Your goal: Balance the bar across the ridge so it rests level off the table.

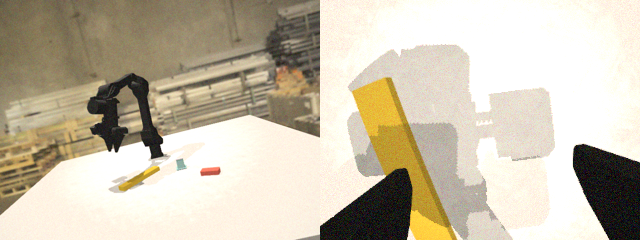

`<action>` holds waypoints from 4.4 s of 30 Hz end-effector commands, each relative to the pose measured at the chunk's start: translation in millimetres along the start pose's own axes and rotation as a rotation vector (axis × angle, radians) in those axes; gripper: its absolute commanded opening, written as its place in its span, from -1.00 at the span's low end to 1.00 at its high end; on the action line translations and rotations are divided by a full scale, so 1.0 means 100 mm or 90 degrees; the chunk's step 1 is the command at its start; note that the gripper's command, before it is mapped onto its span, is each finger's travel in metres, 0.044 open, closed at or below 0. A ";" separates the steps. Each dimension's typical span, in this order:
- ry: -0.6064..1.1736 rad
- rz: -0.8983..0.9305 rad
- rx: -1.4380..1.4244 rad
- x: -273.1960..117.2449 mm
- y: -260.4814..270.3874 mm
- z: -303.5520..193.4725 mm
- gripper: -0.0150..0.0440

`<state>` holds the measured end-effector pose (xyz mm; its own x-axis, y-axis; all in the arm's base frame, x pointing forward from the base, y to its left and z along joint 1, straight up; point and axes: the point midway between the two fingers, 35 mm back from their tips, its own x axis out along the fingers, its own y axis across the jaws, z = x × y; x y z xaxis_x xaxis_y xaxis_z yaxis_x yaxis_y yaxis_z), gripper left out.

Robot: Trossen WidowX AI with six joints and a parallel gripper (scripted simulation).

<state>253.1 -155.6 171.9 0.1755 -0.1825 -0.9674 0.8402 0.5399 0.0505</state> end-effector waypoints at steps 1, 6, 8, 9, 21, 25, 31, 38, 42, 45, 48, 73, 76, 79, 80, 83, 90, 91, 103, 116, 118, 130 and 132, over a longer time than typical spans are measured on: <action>0.039 0.003 -0.028 0.11 0.17 -0.18 0.58; 0.074 0.004 -0.061 0.20 0.34 -0.37 0.58; 0.087 0.004 -0.075 0.24 0.40 -0.45 0.58; 0.094 0.003 -0.082 0.25 0.43 -0.49 0.58; 0.150 -0.004 -0.139 0.37 0.66 -0.86 0.58; 0.150 -0.004 -0.139 0.44 0.66 -0.87 0.58; 0.150 -0.004 -0.139 0.77 0.65 -0.95 0.58; 0.150 -0.004 -0.139 0.82 0.64 -0.96 0.58; 0.150 -0.004 -0.139 0.85 0.64 -0.97 0.58; 0.150 -0.004 -0.139 0.90 0.64 -0.98 0.58; 0.150 -0.004 -0.139 0.95 0.64 -0.99 0.58; 0.150 -0.004 -0.139 1.06 0.63 -1.02 0.58; 0.148 -0.006 -0.142 1.06 0.63 -1.02 0.31; 0.148 -0.006 -0.142 1.06 0.63 -1.02 0.04; 0.148 -0.006 -0.142 1.06 0.63 -1.02 -0.05; 0.148 -0.006 -0.142 1.06 0.63 -1.02 -0.11; 0.148 -0.006 -0.142 1.03 0.64 -1.00 -0.47; 0.148 -0.006 -0.142 1.00 0.64 -1.00 -0.49; 0.149 -0.005 -0.141 0.72 0.67 -0.91 -0.49; 0.149 -0.005 -0.139 0.39 0.68 -0.84 -0.49; 0.150 -0.005 -0.139 0.34 0.68 -0.83 -0.49; 0.151 -0.001 -0.163 0.15 0.73 -0.88 -0.49; 0.151 0.002 -0.183 0.14 0.79 -0.93 -0.49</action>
<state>271.4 -50.3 136.3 0.0211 -0.0065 -0.9998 0.6865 0.7270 0.0097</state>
